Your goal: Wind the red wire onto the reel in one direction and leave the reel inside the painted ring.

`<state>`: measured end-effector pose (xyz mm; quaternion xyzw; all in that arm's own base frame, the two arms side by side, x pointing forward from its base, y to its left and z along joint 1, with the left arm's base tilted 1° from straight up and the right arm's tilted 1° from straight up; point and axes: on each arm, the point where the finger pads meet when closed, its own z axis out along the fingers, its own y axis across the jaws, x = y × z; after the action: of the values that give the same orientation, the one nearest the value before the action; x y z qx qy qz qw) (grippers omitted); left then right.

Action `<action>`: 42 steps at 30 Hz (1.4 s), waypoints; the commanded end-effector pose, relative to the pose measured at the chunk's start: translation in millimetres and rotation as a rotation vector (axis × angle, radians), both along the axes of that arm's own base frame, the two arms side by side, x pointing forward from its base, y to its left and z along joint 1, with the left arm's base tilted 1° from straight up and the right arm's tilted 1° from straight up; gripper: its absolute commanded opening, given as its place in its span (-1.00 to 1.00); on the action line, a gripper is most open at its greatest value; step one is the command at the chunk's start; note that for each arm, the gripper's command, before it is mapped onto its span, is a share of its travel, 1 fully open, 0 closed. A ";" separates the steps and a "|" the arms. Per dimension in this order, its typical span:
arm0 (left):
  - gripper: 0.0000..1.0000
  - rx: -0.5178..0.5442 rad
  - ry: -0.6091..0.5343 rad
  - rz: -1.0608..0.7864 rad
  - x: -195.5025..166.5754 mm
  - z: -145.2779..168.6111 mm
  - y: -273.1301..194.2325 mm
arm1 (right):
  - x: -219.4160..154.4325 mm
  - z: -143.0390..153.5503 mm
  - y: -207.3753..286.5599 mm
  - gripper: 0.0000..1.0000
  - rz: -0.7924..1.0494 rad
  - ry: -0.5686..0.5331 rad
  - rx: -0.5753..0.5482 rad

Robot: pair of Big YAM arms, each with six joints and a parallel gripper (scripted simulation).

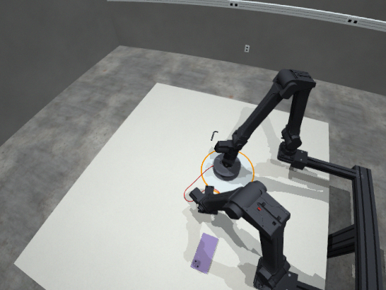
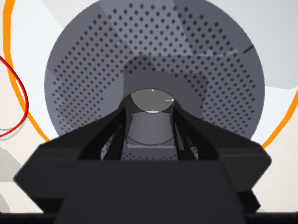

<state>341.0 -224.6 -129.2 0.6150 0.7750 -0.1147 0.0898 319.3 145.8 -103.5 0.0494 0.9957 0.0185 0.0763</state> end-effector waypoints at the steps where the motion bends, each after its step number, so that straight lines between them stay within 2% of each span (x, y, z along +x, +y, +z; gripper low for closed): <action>1: -1.00 0.002 -0.008 0.003 6.6 3.1 -6.8 | -20.1 -23.0 -13.9 0.04 -0.348 0.036 0.018; 10: -1.00 0.024 -0.009 0.007 2.1 2.1 -5.2 | -20.1 -23.0 -13.9 0.04 -0.788 0.007 0.074; 12: -1.00 0.024 -0.009 0.007 2.1 2.1 -5.2 | -20.1 -23.0 -13.9 0.04 -0.788 0.007 0.074; 13: -1.00 0.028 -0.009 0.009 1.8 2.1 -4.9 | -20.1 -23.0 -13.9 0.04 -0.912 0.012 0.086; 19: -1.00 0.028 -0.009 0.000 0.1 2.2 -3.4 | -20.1 -23.0 -13.9 -0.38 -1.208 0.052 0.108; 25: -1.00 0.028 -0.009 -0.040 -1.3 2.3 -1.8 | -20.1 -23.0 -13.9 -0.79 -1.488 0.121 0.083; 27: -1.00 0.032 -0.010 -0.049 -1.3 2.4 -1.4 | -20.1 -23.0 -13.9 -0.93 -1.488 0.121 0.083; 33: -1.00 0.035 -0.011 -0.057 0.0 2.7 -1.5 | -20.1 -23.0 -13.9 -1.00 -1.429 0.123 0.077; 35: -1.00 0.035 -0.012 -0.058 1.0 2.9 -1.6 | -20.1 -23.0 -13.9 -1.00 -1.259 0.128 0.061; 37: -1.00 0.035 -0.012 -0.059 2.1 3.2 -1.9 | -20.1 -23.0 -13.9 -1.00 -0.999 0.133 0.039; 42: -1.00 0.036 -0.013 -0.062 5.5 3.8 -2.9 | -20.1 -23.0 -13.9 -1.00 -0.722 0.119 0.018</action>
<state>332.2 -221.1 -131.3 0.6347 0.7626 -0.1036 0.0702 296.5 130.4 -122.9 0.5284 0.8486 -0.0061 0.0235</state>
